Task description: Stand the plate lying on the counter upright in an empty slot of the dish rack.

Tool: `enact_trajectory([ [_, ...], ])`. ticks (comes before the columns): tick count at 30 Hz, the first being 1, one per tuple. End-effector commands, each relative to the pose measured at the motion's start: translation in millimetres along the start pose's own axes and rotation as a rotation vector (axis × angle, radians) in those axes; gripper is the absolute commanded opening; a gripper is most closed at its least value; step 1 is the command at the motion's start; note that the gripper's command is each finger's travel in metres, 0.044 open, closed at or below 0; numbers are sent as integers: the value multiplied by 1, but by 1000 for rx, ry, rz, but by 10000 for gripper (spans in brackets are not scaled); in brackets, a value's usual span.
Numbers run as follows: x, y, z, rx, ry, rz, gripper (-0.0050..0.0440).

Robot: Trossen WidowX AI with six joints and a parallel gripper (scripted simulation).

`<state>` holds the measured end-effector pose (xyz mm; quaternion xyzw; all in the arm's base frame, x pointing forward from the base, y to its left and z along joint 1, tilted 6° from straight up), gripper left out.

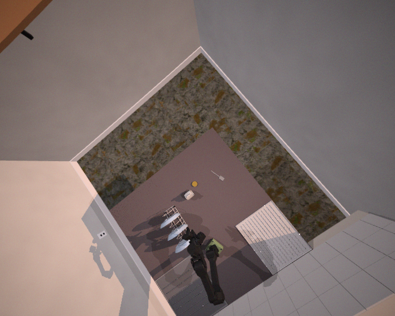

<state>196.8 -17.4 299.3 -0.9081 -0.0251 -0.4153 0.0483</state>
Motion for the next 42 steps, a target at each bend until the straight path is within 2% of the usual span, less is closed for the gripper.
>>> enact_trajectory([
  [1,-2,4,-3,2,9,-5,271],
  [15,-4,14,-9,-1,31,-10,271],
  [27,75,10,-82,-9,41,-1,271],
  [29,75,10,-82,-9,41,-1,271],
  [33,88,8,-98,-11,45,2,271],
  [42,83,8,-96,-16,53,5,271],
])
Point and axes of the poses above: the point midway between the two fingers, 35 mm back from their tips, its own z axis out along the fingers, its own x axis across the jaws, y = z × x, the point moved 8 cm from there along -z, back along the fingers
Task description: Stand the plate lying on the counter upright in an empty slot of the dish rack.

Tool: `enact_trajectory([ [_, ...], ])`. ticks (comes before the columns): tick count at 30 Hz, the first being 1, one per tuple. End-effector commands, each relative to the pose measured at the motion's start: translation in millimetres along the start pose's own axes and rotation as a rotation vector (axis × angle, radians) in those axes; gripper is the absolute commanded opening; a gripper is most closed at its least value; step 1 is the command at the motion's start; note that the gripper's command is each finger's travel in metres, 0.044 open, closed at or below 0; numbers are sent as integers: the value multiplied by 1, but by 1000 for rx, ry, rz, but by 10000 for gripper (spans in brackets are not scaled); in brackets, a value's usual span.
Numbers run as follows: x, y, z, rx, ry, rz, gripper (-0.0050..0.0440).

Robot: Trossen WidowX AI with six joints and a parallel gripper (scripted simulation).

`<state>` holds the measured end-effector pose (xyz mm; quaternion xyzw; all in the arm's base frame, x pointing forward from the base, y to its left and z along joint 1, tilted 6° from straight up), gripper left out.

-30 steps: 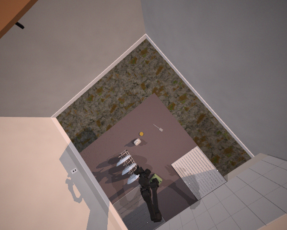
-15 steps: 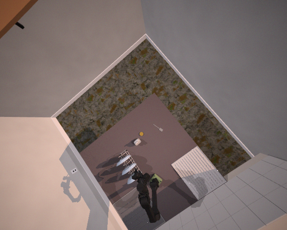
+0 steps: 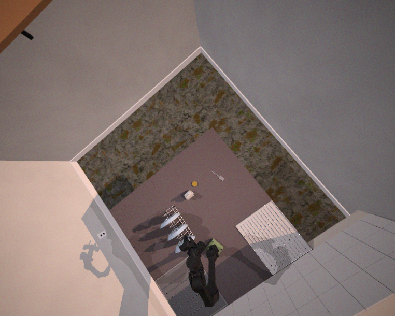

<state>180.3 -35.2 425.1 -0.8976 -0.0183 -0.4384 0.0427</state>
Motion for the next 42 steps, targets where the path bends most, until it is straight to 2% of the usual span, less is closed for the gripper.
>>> enact_trajectory([
  [1,0,0,0,0,0,0,295],
  [2,0,0,0,0,0,0,319],
  [4,0,0,0,0,0,0,319],
  [9,0,0,0,0,0,0,440],
  [42,0,0,0,0,0,0,440],
])
Point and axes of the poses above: the point midway between the two fingers, 35 mm back from their tips, its own z axis out along the fingers, its own x axis across the jaws, y = z × x, the point moved 8 cm from there along -z, back along the fingers
